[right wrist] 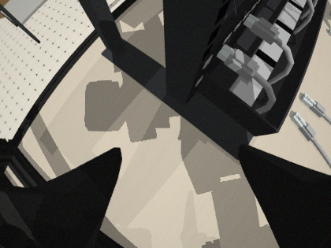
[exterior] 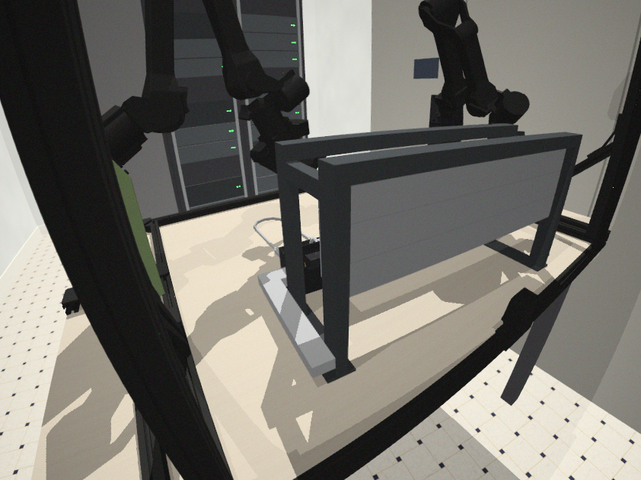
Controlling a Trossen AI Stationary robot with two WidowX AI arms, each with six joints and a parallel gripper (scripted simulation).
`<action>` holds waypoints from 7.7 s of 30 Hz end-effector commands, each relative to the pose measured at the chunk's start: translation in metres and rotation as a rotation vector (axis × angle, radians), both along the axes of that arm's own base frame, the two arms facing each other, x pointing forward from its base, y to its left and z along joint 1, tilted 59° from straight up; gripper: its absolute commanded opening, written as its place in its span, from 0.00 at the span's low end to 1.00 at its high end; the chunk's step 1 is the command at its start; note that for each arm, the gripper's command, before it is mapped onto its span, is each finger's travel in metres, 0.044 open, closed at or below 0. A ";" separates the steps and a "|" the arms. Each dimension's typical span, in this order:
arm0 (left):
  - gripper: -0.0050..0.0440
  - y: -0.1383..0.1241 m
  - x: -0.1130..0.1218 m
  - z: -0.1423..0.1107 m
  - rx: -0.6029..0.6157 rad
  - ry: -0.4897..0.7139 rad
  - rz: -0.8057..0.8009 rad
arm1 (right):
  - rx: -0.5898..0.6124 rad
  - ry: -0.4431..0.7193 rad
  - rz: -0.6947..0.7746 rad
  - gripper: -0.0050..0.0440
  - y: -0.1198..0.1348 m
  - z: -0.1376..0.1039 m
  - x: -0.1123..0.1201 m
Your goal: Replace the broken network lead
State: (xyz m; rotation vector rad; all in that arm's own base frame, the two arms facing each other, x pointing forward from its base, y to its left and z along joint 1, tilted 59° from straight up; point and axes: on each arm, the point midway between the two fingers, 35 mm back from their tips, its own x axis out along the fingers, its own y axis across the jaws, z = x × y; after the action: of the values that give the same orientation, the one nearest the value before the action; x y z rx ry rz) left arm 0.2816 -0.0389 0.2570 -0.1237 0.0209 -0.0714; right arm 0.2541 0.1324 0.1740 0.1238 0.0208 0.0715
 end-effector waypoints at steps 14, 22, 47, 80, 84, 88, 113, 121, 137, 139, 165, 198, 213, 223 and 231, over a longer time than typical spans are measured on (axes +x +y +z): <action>1.00 0.000 0.000 0.000 0.000 0.000 0.000 | 0.000 0.000 0.000 1.00 -0.043 -0.039 -0.017; 1.00 0.000 0.000 0.000 0.000 0.000 0.000 | -0.007 0.008 -0.007 1.00 -0.074 -0.067 -0.029; 1.00 0.000 0.000 0.000 0.000 0.000 0.000 | -0.007 0.008 -0.008 1.00 -0.074 -0.067 -0.029; 1.00 0.000 0.000 0.000 0.000 0.000 0.000 | 0.227 0.077 -0.015 0.46 -0.037 -0.020 -0.010; 1.00 0.000 0.000 0.000 0.000 0.000 0.000 | 0.227 0.077 -0.015 0.46 -0.037 -0.020 -0.010; 1.00 0.000 0.000 0.000 0.000 0.000 0.000 | 0.460 0.143 -0.025 0.46 -0.043 -0.010 -0.008; 1.00 0.000 0.000 0.000 0.000 0.000 0.000 | 0.693 0.209 -0.034 0.46 -0.049 0.000 -0.006; 1.00 0.000 0.000 0.000 0.000 0.000 0.000 | 0.693 0.209 -0.034 0.46 -0.049 0.000 -0.006; 1.00 0.000 0.000 0.000 0.000 0.000 0.000 | 0.925 0.275 -0.042 0.46 -0.056 0.009 -0.004; 1.00 0.000 0.000 0.000 0.000 0.000 0.000 | 1.151 0.349 -0.056 0.46 -0.062 0.015 -0.002; 1.00 0.000 0.000 0.000 0.000 0.000 0.000 | 1.368 0.435 -0.074 0.46 -0.068 0.018 -0.001; 1.00 0.000 0.000 0.000 0.000 0.000 0.000 | 1.834 0.554 -0.076 0.46 -0.080 0.042 0.003; 1.00 0.000 0.000 0.000 0.000 0.000 0.000 | 2.066 0.615 -0.075 0.46 -0.085 0.054 0.006; 1.00 0.000 0.000 0.000 0.000 0.000 0.000 | 2.066 0.615 -0.075 0.46 -0.085 0.054 0.006; 1.00 0.000 0.000 0.000 0.000 0.000 0.000 | 2.275 0.674 -0.076 0.46 -0.090 0.063 0.007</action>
State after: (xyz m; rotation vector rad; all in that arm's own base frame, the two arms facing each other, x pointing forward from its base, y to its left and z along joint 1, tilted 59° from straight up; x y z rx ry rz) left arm 0.2816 -0.0389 0.2570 -0.1237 0.0211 -0.0714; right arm 0.2605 0.0430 0.2372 2.4048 0.6064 -0.0579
